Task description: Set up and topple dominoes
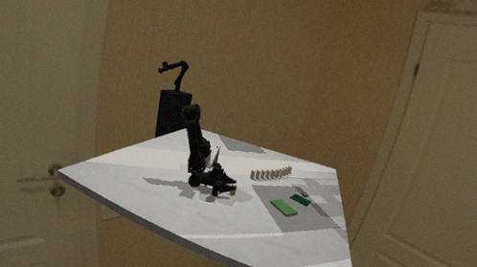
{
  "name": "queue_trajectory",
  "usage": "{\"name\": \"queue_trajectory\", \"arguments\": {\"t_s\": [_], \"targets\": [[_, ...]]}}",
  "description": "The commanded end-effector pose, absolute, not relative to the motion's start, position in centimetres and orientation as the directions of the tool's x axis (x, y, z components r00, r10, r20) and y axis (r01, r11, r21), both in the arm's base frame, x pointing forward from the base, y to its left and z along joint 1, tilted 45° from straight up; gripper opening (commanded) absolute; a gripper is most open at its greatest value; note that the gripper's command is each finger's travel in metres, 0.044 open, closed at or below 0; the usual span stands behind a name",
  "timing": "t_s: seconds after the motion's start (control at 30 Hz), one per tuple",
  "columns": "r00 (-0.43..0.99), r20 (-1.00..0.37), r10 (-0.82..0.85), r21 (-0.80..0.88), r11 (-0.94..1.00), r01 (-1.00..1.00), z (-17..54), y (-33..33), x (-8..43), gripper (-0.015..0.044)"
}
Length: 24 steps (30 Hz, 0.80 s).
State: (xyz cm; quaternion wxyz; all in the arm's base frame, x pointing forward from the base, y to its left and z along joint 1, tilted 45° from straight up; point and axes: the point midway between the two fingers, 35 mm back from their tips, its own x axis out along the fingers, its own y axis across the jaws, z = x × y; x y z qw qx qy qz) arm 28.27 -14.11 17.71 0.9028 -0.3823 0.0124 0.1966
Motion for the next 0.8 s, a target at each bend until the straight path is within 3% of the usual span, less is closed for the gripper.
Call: {"name": "queue_trajectory", "arguments": {"t_s": [0.0,0.03,0.4,0.6,0.77], "targets": [[0.922,-0.170,0.349,-0.690,0.626,-0.364,17.7,-14.1,28.3,0.0418],[0.922,-0.170,0.349,-0.690,0.626,-0.364,17.9,-14.0,28.2,0.0440],[0.922,-0.184,0.340,-0.662,0.651,-0.372,21.3,-10.6,27.9,0.0440],[0.884,-0.386,0.264,-0.309,0.866,-0.394,20.9,-9.2,31.8,0.0440],[0.784,-0.601,0.158,-0.019,0.977,-0.211,20.5,-6.5,34.3,0.0440]]}}
